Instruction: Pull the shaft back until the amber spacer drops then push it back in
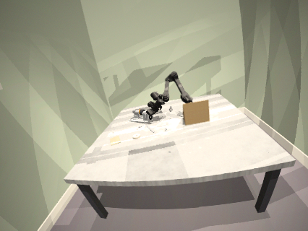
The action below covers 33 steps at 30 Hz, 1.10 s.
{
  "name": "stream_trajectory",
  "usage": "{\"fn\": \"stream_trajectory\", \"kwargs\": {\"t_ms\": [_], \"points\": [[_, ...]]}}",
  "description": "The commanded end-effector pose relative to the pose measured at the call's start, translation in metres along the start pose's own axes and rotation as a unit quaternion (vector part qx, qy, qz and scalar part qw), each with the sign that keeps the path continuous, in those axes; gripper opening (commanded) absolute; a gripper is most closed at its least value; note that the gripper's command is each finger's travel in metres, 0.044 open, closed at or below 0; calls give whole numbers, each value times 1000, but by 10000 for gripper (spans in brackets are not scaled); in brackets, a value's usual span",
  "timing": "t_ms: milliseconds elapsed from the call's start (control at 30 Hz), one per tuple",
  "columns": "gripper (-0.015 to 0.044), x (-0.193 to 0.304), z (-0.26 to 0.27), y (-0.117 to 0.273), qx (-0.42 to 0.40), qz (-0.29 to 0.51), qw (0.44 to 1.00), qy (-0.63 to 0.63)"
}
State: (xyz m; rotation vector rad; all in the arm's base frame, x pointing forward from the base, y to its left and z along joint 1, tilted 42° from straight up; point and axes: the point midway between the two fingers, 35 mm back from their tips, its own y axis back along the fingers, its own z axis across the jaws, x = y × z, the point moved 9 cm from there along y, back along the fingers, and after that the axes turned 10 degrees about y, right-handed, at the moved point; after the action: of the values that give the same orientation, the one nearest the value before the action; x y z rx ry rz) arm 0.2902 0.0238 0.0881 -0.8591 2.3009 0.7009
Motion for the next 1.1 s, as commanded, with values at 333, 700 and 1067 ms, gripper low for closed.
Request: {"fn": "stream_trajectory", "kwargs": {"t_ms": [333, 700, 1067], "points": [[0, 1, 0, 1, 2, 0, 1000, -2], [0, 2, 0, 2, 2, 0, 1000, -2], [0, 2, 0, 3, 2, 0, 1000, -2]]}}
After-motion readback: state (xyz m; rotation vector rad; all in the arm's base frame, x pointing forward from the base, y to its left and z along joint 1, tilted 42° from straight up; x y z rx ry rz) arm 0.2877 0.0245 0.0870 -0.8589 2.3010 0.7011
